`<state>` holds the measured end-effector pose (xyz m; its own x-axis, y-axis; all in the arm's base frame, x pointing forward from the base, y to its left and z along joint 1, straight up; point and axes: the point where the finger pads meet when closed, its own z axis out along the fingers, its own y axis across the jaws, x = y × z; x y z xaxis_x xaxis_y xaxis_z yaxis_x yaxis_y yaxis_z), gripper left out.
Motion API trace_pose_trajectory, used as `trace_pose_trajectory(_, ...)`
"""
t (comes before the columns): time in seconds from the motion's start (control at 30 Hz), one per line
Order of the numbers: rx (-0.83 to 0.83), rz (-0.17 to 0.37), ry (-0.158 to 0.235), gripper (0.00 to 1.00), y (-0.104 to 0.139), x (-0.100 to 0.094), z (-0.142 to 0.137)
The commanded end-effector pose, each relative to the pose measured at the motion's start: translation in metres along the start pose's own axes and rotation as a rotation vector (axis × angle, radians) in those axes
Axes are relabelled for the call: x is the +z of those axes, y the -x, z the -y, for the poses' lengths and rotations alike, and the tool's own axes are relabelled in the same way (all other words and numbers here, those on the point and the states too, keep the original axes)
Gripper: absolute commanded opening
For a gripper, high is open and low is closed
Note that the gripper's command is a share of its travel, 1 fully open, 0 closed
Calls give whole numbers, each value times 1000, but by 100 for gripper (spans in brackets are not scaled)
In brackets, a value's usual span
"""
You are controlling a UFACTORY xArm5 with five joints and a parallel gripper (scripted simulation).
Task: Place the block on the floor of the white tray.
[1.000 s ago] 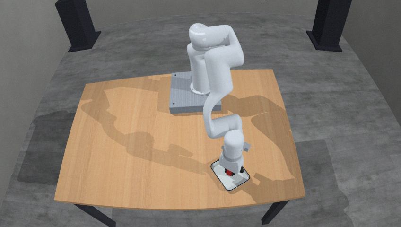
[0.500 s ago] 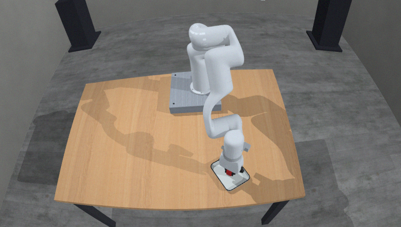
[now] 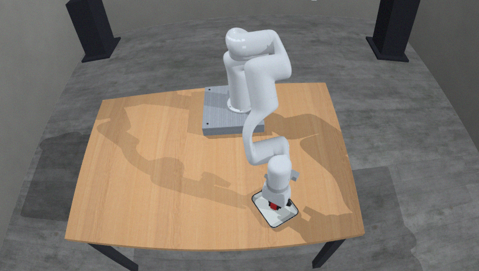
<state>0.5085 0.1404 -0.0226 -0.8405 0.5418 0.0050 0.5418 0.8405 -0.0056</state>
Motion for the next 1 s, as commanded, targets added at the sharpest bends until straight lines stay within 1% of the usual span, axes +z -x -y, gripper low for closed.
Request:
trace_pose_trajectory(0.0, 0, 3, 4, 0, 1, -2, -1)
trace_pose_trajectory(0.5, 0, 3, 4, 0, 1, -2, -1)
trace_pose_trajectory(0.53, 0, 3, 4, 50, 1, -2, -1)
trace_pose_trajectory(0.97, 0, 3, 4, 50, 1, -2, -1)
